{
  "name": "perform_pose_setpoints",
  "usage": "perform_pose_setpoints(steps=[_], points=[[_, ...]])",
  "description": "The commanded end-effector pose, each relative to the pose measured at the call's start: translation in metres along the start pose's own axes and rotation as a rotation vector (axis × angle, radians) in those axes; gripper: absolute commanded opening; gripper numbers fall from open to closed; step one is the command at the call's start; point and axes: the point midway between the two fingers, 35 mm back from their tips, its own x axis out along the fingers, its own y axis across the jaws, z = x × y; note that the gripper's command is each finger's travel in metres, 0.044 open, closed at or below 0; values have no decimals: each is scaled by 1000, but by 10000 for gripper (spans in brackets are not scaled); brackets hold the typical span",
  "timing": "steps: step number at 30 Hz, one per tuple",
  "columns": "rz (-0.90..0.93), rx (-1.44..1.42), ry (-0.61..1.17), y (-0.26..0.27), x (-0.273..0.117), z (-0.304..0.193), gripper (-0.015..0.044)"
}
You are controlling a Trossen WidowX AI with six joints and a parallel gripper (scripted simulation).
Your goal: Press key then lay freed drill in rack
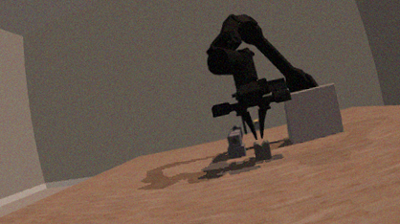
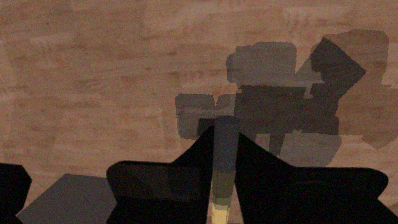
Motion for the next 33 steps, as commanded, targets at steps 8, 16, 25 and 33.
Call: perform_pose_setpoints(steps=[8,16,25,33], points=[[3,3,5,1,19,-1,0],[3,3,6,2,26,-2,0],[3,3,6,1,36,-1,0],[3,3,6,1,44,-1,0]])
